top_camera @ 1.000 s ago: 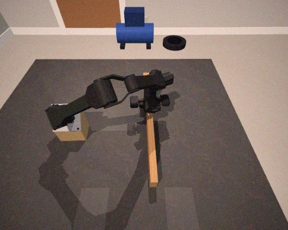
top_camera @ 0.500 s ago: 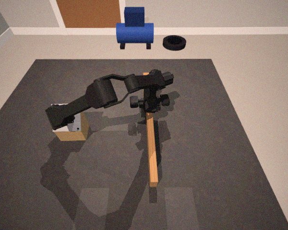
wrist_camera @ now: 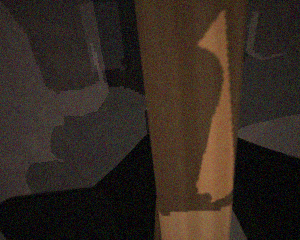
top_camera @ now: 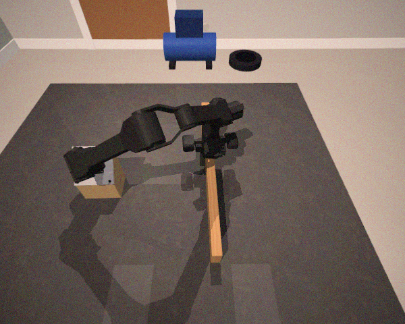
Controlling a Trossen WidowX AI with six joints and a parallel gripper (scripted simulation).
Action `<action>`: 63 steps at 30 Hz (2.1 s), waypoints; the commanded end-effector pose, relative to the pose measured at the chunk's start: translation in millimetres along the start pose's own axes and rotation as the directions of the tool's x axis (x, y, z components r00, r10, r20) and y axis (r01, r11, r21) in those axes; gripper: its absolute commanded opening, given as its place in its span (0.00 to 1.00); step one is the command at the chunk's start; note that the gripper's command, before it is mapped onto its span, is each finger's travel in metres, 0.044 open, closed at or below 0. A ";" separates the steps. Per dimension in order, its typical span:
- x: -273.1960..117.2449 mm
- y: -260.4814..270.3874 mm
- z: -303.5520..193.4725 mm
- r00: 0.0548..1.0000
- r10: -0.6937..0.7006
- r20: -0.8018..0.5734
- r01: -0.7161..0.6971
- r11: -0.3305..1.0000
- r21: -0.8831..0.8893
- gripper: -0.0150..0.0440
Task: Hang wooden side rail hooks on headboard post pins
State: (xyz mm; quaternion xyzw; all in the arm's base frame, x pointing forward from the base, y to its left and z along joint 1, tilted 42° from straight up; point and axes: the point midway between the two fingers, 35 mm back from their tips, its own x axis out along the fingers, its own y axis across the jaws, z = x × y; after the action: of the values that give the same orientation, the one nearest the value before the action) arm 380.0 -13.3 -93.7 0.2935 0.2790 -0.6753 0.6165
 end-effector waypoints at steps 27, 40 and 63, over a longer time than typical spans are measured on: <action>-5.9 2.5 -7.4 1.000 0.011 -0.008 -0.011 1.000 -0.005 0.25; -4.5 1.2 -9.0 1.000 0.011 -0.008 -0.011 1.000 -0.005 0.25; -6.0 2.4 -10.7 1.000 0.011 -0.008 -0.011 1.000 -0.005 0.25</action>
State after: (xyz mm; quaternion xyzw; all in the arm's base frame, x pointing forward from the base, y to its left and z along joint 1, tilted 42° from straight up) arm 381.2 -8.9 -97.1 0.2932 0.2789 -0.6755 0.6165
